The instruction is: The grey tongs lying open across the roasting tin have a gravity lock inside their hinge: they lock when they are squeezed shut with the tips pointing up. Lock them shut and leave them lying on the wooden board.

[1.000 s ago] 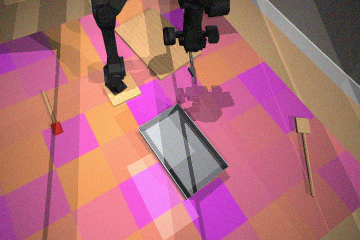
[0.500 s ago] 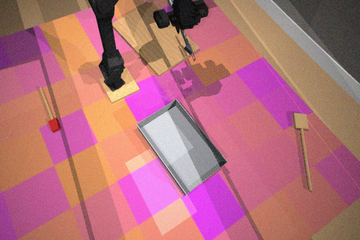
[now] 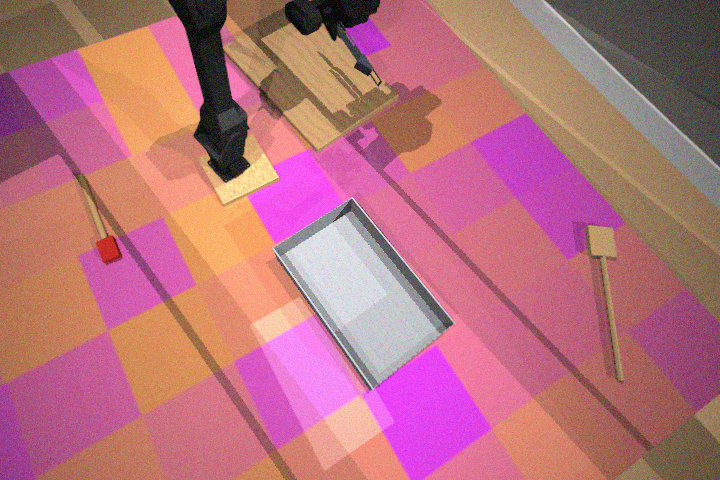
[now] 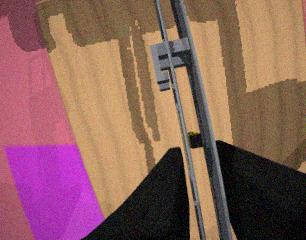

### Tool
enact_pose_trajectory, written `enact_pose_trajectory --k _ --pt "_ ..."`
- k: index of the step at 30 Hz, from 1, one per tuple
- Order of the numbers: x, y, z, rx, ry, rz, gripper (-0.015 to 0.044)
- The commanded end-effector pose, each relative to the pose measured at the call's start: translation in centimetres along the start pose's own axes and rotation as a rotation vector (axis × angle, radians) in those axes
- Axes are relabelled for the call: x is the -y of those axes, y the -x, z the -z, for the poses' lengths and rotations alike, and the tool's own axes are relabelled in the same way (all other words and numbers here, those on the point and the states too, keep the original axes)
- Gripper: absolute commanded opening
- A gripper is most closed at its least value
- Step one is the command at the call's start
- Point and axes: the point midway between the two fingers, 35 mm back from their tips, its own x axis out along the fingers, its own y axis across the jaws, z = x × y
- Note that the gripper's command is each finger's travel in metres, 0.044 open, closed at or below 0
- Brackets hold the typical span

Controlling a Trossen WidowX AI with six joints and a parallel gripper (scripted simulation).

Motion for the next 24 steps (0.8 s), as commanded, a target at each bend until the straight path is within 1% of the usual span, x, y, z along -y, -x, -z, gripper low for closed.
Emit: enact_pose_trajectory --k 1,13,20,24 --pt "0.3 0.3 2.1 -0.009 0.076 -0.008 -0.0150" --pt "1.7 0.3 7.9 -0.014 0.279 -0.007 -0.0150" --pt "1.8 0.2 7.9 -0.025 0.285 0.000 -0.0150" --pt "2.0 -0.4 7.7 -0.096 0.296 0.047 -0.0150"
